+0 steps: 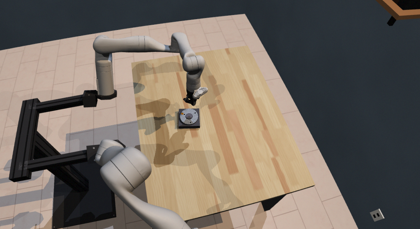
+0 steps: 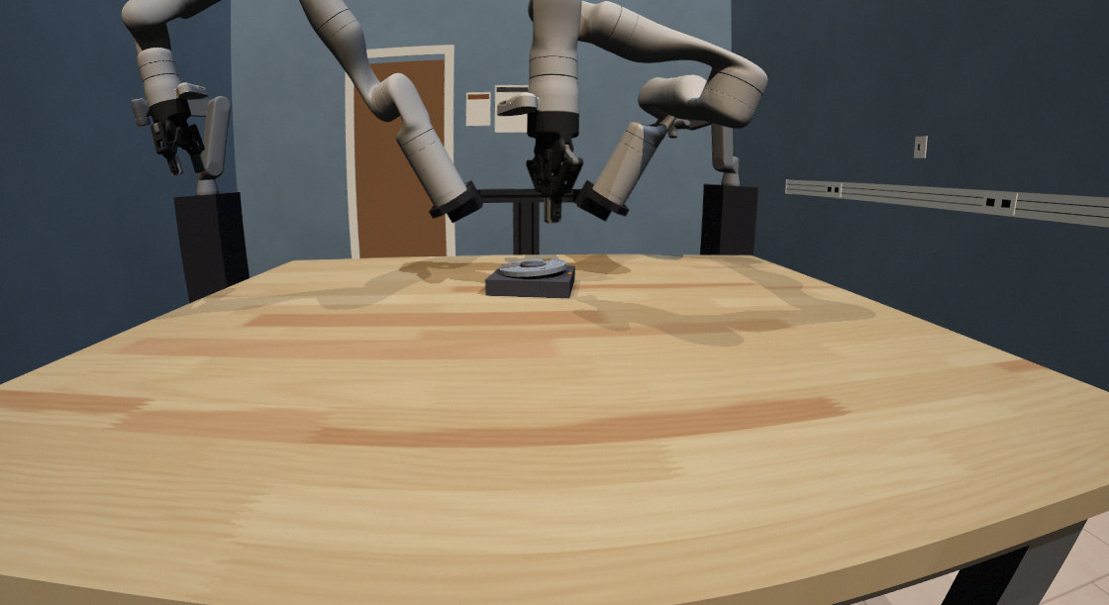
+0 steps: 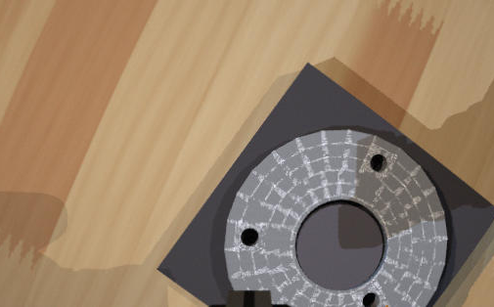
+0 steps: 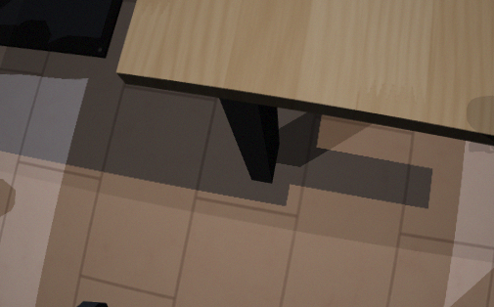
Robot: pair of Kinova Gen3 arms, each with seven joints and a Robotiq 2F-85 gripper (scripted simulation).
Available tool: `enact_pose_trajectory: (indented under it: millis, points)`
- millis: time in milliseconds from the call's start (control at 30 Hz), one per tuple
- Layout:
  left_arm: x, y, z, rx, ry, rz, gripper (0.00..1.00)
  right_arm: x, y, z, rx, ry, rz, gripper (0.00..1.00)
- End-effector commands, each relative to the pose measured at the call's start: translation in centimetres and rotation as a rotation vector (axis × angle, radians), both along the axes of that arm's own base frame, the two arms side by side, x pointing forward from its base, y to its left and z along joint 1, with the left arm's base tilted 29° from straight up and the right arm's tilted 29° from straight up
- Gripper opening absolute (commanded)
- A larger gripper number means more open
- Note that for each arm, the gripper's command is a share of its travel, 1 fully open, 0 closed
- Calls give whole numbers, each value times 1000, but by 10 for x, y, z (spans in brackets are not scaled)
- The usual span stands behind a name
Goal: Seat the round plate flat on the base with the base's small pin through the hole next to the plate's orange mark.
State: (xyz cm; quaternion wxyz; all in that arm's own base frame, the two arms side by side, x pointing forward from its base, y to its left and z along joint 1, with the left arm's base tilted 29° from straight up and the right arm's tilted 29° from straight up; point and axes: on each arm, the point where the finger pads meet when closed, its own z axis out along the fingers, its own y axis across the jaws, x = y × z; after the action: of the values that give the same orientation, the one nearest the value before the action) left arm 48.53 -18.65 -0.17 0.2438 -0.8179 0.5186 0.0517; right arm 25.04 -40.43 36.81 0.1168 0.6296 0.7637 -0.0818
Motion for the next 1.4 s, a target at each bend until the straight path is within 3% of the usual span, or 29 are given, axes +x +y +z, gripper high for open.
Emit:
enact_pose_trajectory:
  millis: [0,33,233,500,567,600,1067,1133,1367]
  points:
    - [12,12,-9,-24,-64,104,99,-9,-4,3,-5,-6,-6,1000]
    - [15,17,-12,-30,-79,133,99,-22,-10,5,-11,-12,-15,1000]
    - [24,29,-20,-46,-124,218,99,-47,-18,10,-26,-23,-33,1000]
    - [24,29,-20,-46,-125,220,99,-84,-29,18,-52,-35,-60,1000]
    - [24,29,-20,-46,-125,220,99,-84,-29,18,-52,-35,-60,1000]
    - [24,29,-20,-46,-125,220,99,-96,-31,20,-60,-38,-68,1000]
    - [24,29,-20,-46,-125,220,99,-164,-39,34,-116,-44,-119,1000]
    - [24,29,-20,-46,-125,220,99,-164,-39,34,-116,-44,-119,1000]
    - [24,29,-20,-46,-125,220,99,-203,-39,42,-153,-39,-149,1000]
